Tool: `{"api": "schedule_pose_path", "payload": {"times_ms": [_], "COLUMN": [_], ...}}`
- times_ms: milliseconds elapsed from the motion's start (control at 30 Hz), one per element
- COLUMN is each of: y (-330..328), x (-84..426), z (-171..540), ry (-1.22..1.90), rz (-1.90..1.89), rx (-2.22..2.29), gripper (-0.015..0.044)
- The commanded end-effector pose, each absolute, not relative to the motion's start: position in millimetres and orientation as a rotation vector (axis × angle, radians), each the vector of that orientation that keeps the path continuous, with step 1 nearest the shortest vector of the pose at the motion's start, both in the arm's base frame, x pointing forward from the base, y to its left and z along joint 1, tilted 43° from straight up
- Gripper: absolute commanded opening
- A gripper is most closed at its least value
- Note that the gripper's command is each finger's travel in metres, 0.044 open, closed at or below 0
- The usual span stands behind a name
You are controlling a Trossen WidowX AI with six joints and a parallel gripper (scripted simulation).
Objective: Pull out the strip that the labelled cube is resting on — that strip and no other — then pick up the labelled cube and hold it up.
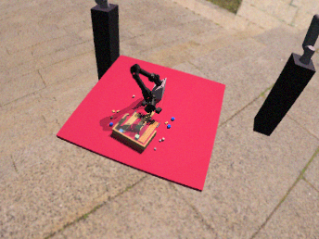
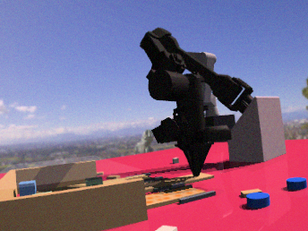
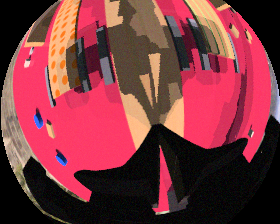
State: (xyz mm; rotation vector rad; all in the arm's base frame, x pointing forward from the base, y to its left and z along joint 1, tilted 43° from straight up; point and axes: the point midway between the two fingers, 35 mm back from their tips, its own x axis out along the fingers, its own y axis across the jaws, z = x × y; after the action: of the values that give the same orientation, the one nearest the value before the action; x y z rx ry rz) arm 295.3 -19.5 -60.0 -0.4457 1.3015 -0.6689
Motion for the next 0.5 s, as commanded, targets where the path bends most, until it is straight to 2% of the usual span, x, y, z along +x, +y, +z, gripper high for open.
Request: {"api": "schedule_pose_path", "payload": {"times_ms": [0, 467], "y": [-22, -21], "x": [283, 262], "z": [-65, -69], "ry": [1.319, 1.321], "rz": [-0.676, -0.675], "rx": [-0.445, -0.446], "gripper": [0.0, 0.0]}}
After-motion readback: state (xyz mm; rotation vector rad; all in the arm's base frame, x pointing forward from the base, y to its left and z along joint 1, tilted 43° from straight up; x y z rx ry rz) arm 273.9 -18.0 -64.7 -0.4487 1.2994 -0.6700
